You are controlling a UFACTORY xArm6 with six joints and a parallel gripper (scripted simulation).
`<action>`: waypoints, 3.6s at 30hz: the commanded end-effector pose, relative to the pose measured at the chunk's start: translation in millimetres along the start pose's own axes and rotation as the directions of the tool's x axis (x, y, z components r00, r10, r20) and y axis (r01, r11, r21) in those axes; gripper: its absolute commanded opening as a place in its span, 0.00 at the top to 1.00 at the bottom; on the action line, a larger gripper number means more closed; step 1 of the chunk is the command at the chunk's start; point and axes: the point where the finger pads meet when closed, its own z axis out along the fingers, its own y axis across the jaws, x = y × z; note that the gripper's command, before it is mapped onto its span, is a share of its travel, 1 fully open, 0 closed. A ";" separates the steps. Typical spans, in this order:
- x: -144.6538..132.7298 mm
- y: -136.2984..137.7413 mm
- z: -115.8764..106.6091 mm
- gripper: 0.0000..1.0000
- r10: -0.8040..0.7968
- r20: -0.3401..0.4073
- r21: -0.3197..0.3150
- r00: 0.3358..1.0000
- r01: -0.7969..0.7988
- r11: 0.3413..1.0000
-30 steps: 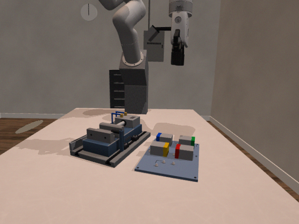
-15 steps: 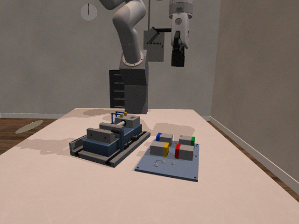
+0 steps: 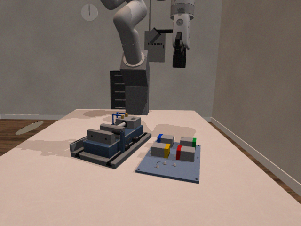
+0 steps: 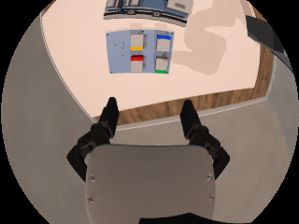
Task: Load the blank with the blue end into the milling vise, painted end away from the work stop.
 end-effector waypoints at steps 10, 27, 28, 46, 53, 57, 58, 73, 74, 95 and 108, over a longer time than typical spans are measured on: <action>-1.2 -0.9 1.1 0.00 -0.068 0.002 0.001 0.998 0.068 0.998; -1.7 -0.9 3.1 0.00 -0.291 0.001 0.003 0.957 0.291 0.957; -1.6 -0.9 2.9 0.00 -0.312 0.001 0.003 0.950 0.312 0.950; -1.4 -0.9 2.0 0.00 -0.538 0.000 0.004 0.843 0.538 0.843; -1.4 -0.8 2.2 0.00 -0.631 0.000 0.004 0.776 0.631 0.776; -1.4 -0.8 2.2 0.00 -0.631 0.000 0.004 0.776 0.631 0.776; -1.4 -0.8 2.2 0.00 -0.631 0.000 0.004 0.776 0.631 0.776; -1.5 -0.8 2.3 0.00 -0.789 -0.001 0.003 0.614 0.789 0.614; -1.5 -0.8 2.3 0.00 -0.789 -0.001 0.003 0.614 0.789 0.614; -1.5 -0.9 2.4 0.00 -0.933 -0.002 0.003 0.360 0.933 0.360; -1.5 -0.9 2.5 0.00 -0.979 -0.002 0.003 0.206 0.979 0.206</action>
